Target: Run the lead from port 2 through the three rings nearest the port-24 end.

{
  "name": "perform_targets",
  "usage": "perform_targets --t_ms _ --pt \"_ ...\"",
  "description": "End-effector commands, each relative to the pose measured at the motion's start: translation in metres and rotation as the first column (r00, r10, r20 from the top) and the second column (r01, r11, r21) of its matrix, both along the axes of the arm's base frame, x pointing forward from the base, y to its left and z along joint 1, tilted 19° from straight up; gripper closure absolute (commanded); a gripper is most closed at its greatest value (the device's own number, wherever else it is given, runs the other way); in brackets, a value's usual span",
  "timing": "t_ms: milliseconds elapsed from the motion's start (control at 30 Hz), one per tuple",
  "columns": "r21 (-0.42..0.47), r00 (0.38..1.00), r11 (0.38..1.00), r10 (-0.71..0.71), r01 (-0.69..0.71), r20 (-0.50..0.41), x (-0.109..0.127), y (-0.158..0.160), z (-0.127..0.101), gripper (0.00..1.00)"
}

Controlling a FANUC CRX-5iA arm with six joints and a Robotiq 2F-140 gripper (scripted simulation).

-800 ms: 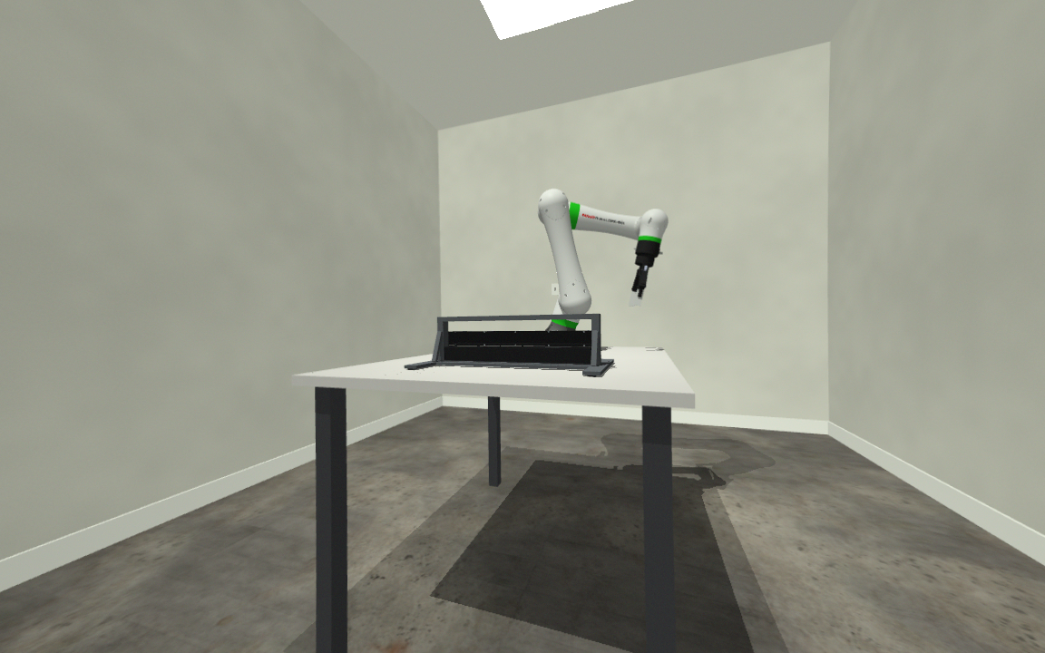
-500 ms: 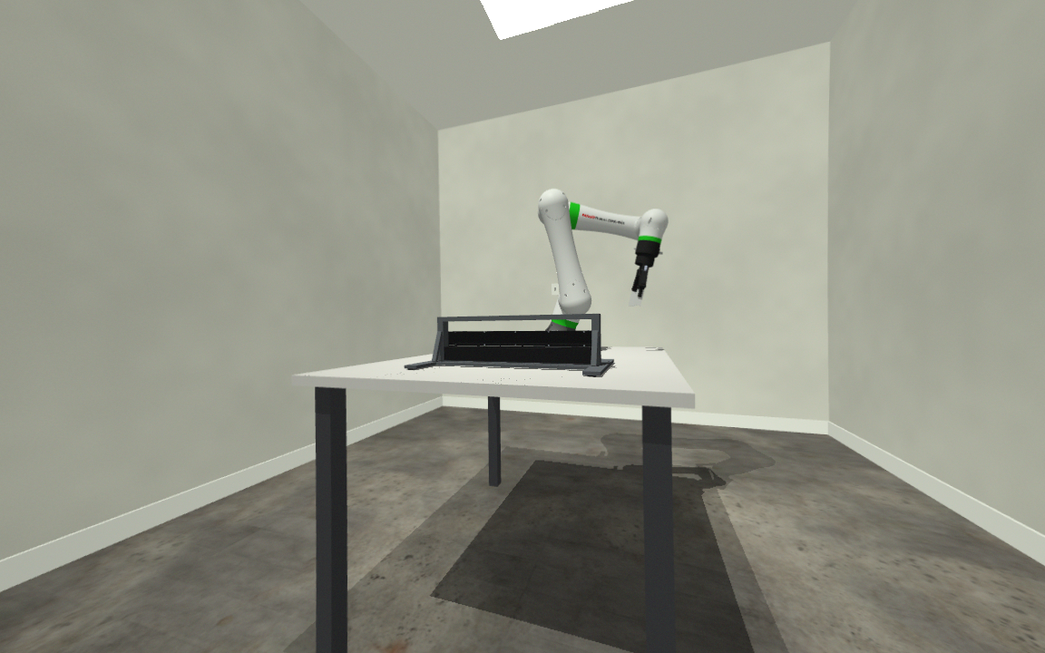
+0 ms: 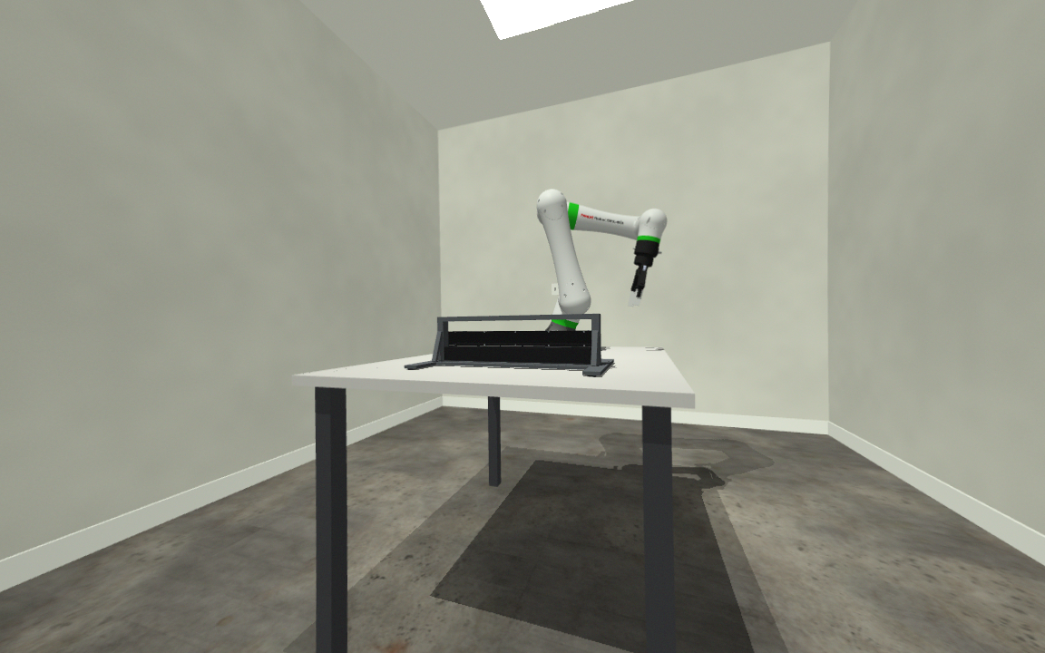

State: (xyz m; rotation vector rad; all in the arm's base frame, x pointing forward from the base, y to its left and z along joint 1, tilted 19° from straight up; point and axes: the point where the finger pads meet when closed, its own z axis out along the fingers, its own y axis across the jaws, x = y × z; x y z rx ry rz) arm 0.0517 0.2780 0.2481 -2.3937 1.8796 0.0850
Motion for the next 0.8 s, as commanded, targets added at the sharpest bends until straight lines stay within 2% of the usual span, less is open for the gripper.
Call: perform_targets --t_ms 0,167,233,300,400,767 --pt "0.008 1.000 1.000 -0.012 0.012 -0.004 0.013 -0.011 -0.005 0.00" --pt "0.031 0.999 0.998 -0.048 0.049 -0.017 0.046 -0.041 -0.018 0.00" --pt "0.038 0.998 0.997 -0.059 0.060 -0.021 0.056 -0.050 -0.022 0.00" --pt "0.038 0.998 0.997 -0.059 0.060 -0.021 0.056 -0.050 -0.022 0.00" --pt "0.053 0.996 0.995 -0.084 0.085 -0.031 0.079 -0.070 -0.031 0.00" --pt "0.085 0.989 0.987 -0.136 0.140 -0.052 0.130 -0.113 -0.050 0.00"
